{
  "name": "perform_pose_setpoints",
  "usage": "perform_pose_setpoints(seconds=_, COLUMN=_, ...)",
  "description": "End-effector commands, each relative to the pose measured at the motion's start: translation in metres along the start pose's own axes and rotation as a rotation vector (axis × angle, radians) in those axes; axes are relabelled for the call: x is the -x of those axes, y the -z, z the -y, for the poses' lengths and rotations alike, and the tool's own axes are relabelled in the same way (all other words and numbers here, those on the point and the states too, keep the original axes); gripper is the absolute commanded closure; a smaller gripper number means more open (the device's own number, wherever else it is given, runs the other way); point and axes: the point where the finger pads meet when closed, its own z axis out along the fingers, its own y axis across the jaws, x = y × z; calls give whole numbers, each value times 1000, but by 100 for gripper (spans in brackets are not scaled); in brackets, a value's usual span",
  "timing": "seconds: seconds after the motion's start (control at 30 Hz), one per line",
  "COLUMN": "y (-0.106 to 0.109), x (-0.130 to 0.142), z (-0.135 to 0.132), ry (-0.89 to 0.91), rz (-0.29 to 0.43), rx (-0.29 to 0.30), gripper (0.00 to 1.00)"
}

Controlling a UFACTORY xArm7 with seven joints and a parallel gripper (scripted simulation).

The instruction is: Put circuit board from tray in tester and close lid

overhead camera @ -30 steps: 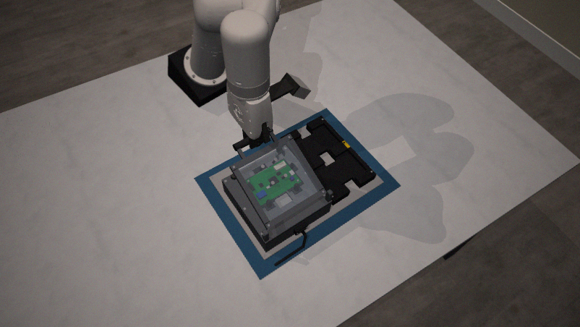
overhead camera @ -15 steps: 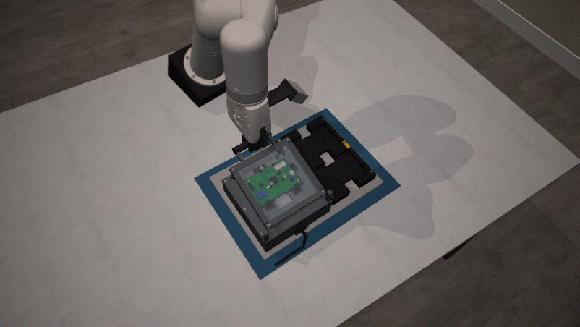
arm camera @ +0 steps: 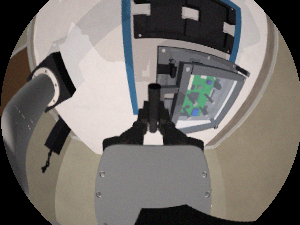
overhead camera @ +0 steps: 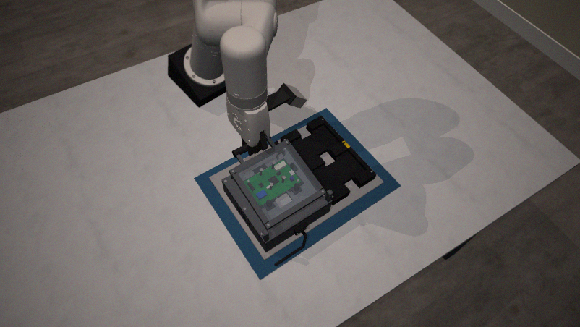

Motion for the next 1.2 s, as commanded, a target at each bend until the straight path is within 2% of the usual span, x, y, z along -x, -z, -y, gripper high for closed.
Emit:
perform_pose_setpoints(seconds=0.0, y=-3, x=0, z=-1, ry=0, rz=0, rx=2, gripper=100)
perform_pose_setpoints(seconds=1.17, y=-22, x=0, z=1, ry=0, rz=0, rx=2, gripper=100)
